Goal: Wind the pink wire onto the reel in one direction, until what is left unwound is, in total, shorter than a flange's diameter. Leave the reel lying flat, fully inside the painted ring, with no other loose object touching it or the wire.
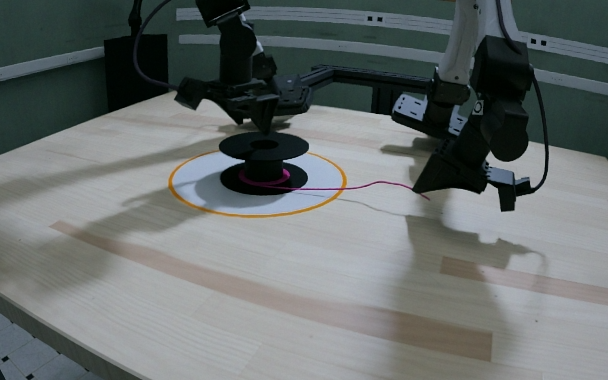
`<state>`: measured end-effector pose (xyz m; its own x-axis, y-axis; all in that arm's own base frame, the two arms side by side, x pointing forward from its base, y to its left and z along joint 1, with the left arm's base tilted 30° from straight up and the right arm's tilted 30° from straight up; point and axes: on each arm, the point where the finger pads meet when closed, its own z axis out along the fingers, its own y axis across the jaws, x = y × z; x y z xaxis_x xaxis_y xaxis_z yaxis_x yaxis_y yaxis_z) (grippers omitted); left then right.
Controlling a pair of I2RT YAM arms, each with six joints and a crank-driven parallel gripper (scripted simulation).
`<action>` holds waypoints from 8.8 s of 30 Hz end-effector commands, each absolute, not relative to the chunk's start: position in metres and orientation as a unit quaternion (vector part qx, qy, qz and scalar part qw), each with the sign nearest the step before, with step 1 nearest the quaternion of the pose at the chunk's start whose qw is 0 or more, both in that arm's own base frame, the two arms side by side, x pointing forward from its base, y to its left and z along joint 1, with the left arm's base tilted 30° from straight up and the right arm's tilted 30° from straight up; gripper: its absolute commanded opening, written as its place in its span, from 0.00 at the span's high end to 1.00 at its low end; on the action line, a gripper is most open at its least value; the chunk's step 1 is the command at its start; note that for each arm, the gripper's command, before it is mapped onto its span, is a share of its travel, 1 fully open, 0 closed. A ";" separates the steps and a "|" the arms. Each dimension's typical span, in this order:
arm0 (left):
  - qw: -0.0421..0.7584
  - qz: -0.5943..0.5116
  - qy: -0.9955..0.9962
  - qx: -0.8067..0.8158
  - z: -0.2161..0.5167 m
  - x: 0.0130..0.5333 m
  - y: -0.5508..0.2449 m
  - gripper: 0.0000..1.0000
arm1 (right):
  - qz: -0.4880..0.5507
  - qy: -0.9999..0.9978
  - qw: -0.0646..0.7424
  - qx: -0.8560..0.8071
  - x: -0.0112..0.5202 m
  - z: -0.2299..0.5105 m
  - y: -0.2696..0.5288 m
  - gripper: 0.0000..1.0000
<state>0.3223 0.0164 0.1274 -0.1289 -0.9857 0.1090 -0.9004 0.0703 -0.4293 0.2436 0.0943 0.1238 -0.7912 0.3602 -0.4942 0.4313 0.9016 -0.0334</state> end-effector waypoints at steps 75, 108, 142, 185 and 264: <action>0.112 -0.223 0.732 -0.634 0.139 0.324 0.007 1.00 | -0.163 0.932 0.200 -0.253 0.295 0.110 0.069 0.42; 0.059 -0.268 0.757 -0.593 0.124 0.324 -0.032 1.00 | 0.027 0.838 0.256 0.481 0.230 0.073 0.079 0.36; 0.052 -0.276 0.745 -0.605 0.131 0.325 -0.039 1.00 | -0.041 0.934 0.254 0.247 0.239 0.130 0.095 0.15; 0.052 -0.276 0.744 -0.606 0.128 0.326 -0.038 1.00 | -0.189 0.887 0.175 -0.384 0.307 0.114 0.086 0.15; 0.017 -0.328 0.763 -0.556 0.103 0.320 -0.076 1.00 | 0.027 0.838 0.256 0.481 0.233 0.075 0.091 0.15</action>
<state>0.3263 -0.0683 0.1103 -0.4086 -0.8649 0.2916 -0.8136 0.2003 -0.5459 0.2296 0.0861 0.0728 -0.4369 0.8120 -0.3870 0.7840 0.5547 0.2787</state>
